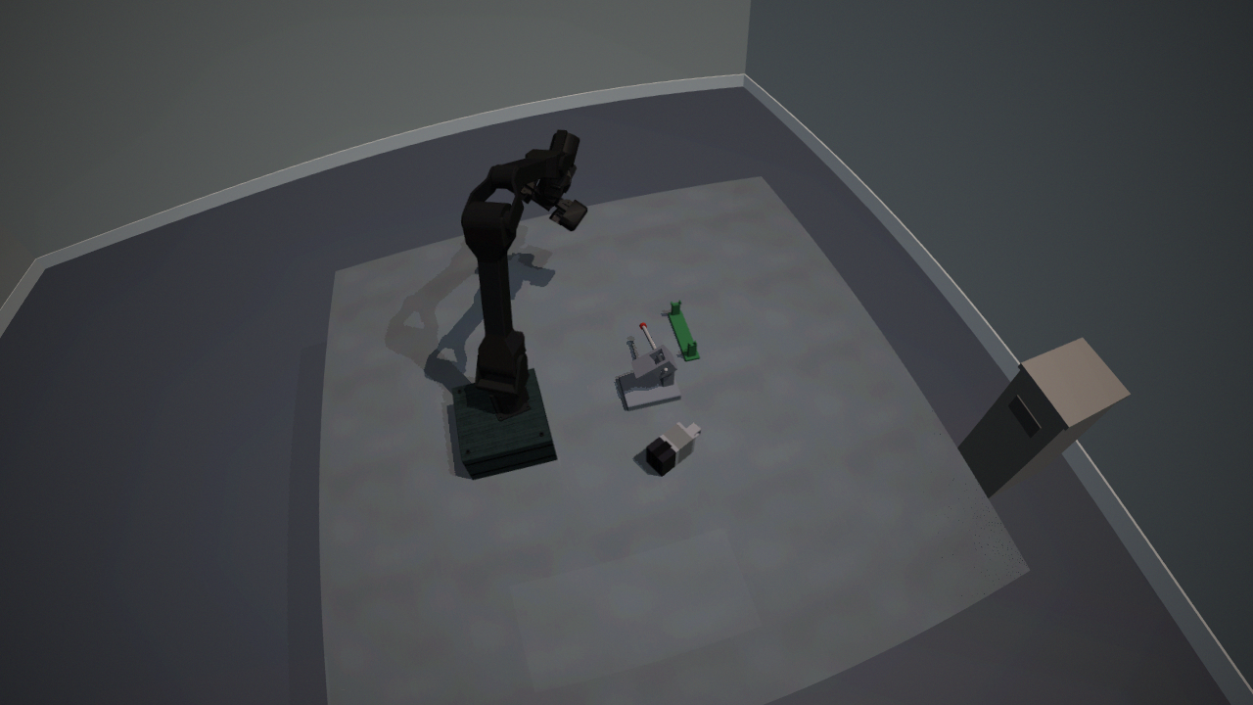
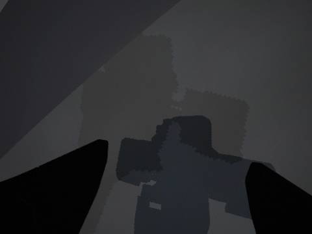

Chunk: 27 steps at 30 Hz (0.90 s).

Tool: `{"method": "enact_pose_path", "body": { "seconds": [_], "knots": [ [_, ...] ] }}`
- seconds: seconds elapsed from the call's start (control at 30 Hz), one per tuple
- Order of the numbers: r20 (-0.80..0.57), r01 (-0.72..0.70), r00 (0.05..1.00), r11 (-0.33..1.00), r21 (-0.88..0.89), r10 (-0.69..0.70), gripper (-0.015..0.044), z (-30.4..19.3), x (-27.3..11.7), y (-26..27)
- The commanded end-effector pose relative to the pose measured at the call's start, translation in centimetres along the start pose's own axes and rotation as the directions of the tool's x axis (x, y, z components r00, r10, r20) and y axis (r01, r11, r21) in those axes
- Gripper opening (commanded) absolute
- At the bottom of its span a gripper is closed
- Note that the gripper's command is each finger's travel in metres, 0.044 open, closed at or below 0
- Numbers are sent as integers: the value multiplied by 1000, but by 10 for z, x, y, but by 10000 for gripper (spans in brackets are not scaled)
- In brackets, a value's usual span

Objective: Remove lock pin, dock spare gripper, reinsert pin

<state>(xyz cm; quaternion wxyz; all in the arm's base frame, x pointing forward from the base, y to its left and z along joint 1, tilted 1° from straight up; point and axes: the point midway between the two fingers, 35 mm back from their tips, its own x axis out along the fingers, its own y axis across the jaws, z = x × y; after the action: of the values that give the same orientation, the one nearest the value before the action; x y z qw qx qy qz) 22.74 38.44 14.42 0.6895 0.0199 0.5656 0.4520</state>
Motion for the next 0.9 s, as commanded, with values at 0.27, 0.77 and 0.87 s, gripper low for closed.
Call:
{"method": "enact_pose_path", "body": {
  "seconds": [0.27,0.77,0.87],
  "knots": [
    [-77,329,916,850,-412,-393,300,-20,-107,-162],
    [-326,181,767,674,-716,-553,300,-105,-216,-249],
    [-326,181,767,674,-716,-553,300,-105,-216,-249]
  ]
}}
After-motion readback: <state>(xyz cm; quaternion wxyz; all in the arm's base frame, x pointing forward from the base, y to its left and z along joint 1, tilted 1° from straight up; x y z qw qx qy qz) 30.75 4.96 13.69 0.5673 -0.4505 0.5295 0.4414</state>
